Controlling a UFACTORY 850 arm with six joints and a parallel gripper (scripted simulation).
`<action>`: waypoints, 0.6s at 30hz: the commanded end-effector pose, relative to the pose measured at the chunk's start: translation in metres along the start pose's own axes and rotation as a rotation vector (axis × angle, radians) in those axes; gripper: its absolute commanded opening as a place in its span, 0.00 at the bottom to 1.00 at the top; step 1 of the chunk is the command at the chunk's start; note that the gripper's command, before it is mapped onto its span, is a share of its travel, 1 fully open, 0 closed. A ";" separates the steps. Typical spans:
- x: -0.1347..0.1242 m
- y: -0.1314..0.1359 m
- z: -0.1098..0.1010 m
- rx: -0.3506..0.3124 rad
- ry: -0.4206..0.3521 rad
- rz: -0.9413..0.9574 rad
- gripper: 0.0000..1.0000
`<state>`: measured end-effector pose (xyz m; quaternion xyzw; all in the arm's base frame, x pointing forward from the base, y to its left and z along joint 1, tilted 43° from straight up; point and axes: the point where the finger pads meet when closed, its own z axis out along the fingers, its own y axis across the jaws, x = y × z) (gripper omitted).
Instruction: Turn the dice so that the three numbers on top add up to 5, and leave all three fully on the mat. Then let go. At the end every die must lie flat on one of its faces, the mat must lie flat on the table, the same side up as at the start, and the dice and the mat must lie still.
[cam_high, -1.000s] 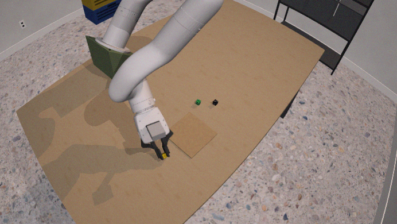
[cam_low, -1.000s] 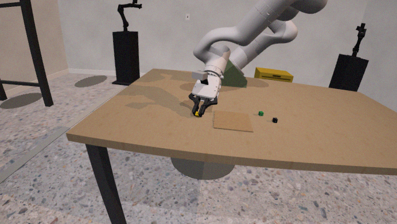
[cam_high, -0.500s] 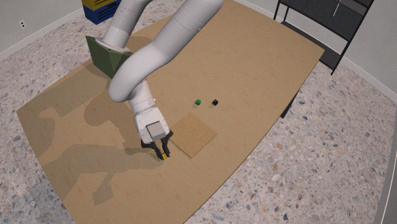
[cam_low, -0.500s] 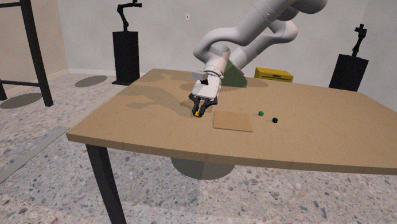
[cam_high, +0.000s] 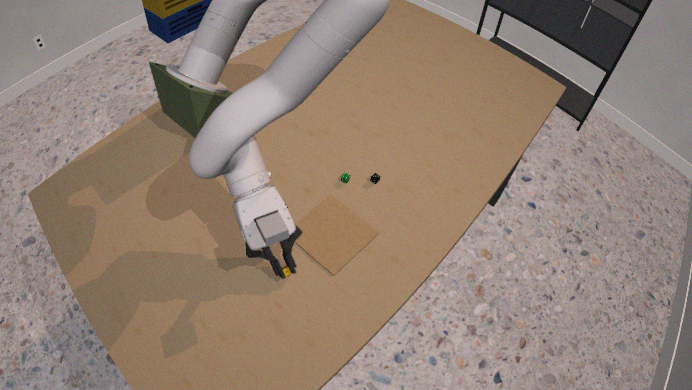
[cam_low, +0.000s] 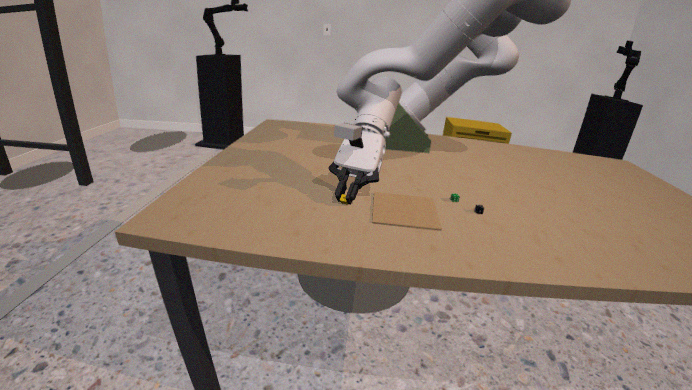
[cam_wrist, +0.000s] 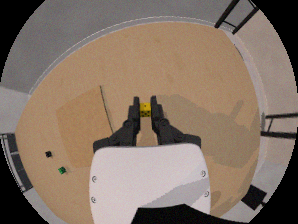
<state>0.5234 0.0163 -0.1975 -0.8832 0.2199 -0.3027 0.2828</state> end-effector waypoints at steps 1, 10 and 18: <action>0.001 0.000 0.000 0.000 0.002 0.000 0.11; 0.001 0.000 0.000 0.000 0.002 0.000 0.15; 0.001 0.000 0.000 0.000 0.002 0.000 0.27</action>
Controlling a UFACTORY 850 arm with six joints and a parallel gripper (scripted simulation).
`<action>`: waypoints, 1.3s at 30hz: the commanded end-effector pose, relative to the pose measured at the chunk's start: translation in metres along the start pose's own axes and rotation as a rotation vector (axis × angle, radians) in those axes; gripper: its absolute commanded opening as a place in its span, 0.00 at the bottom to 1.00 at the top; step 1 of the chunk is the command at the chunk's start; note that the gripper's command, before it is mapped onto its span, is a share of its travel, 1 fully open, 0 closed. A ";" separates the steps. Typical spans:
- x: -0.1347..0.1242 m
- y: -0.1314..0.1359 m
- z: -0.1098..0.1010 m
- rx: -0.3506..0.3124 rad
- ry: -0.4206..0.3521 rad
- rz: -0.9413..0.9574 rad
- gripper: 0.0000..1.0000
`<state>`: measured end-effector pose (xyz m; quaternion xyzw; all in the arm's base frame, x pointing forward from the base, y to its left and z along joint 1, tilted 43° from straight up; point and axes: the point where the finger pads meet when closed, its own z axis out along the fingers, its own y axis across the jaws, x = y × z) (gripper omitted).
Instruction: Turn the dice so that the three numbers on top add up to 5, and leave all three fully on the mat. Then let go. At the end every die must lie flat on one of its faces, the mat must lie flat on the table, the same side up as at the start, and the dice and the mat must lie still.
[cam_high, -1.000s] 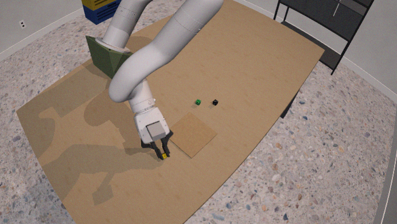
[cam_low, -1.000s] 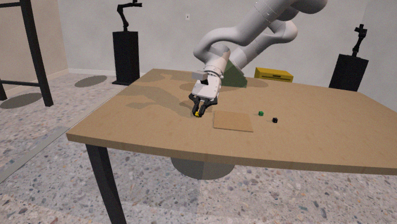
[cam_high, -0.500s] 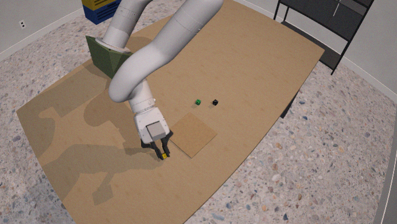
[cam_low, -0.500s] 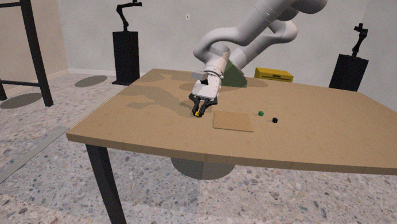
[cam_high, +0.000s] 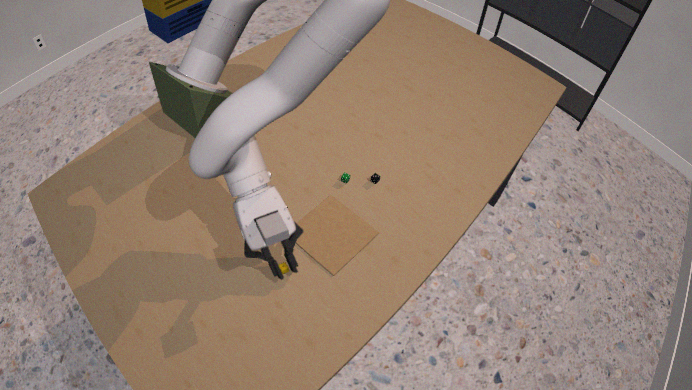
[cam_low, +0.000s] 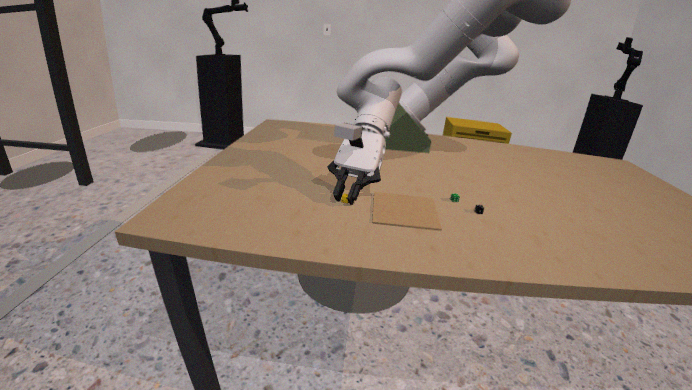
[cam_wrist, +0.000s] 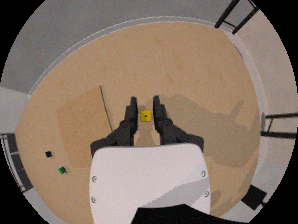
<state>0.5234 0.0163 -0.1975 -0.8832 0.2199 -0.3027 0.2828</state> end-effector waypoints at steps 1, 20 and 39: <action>0.001 0.000 0.000 0.000 0.002 0.000 0.27; 0.001 0.000 0.000 0.000 0.002 0.000 0.31; 0.001 0.000 0.000 0.000 0.002 0.000 0.31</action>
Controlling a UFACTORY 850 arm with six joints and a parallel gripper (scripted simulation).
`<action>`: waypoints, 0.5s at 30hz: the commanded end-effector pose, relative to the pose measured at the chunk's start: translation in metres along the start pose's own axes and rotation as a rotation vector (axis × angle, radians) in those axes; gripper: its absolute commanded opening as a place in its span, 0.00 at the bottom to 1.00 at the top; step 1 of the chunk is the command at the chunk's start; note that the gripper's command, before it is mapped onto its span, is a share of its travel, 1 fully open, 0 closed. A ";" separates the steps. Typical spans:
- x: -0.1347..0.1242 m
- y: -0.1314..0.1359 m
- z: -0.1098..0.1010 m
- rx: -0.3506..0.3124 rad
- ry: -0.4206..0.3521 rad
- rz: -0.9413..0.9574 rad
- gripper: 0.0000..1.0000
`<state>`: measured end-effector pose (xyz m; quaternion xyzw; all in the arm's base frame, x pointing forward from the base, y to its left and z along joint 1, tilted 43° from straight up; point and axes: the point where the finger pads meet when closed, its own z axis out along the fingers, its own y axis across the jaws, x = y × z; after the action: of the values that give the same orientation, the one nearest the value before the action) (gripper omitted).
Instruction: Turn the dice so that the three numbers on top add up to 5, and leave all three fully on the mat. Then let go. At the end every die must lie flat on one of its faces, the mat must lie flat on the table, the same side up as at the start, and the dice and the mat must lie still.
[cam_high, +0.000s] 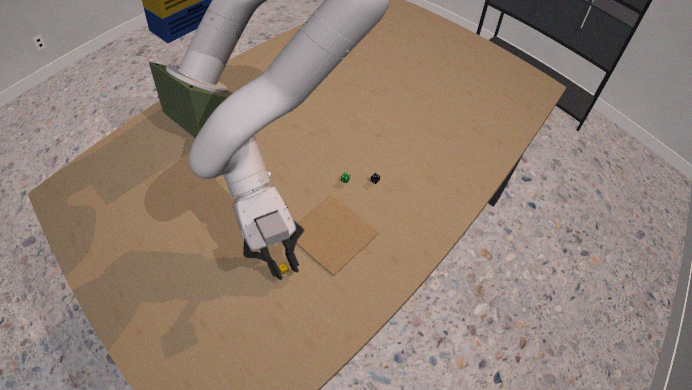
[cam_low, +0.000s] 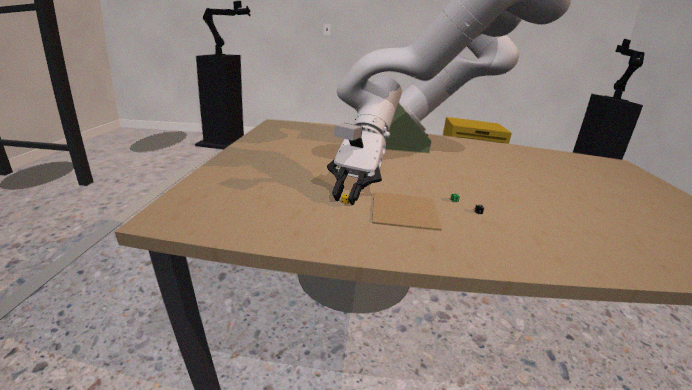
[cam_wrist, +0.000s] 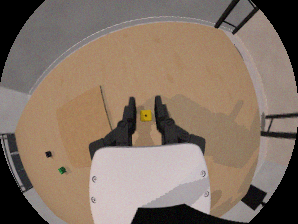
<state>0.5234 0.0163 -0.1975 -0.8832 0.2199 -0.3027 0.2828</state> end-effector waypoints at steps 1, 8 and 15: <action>0.001 0.000 0.000 0.000 0.002 0.000 0.31; 0.001 0.000 0.000 0.000 0.002 0.000 0.31; 0.001 0.000 -0.010 0.000 0.002 0.000 0.31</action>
<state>0.5213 0.0152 -0.1953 -0.8832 0.2198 -0.3027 0.2828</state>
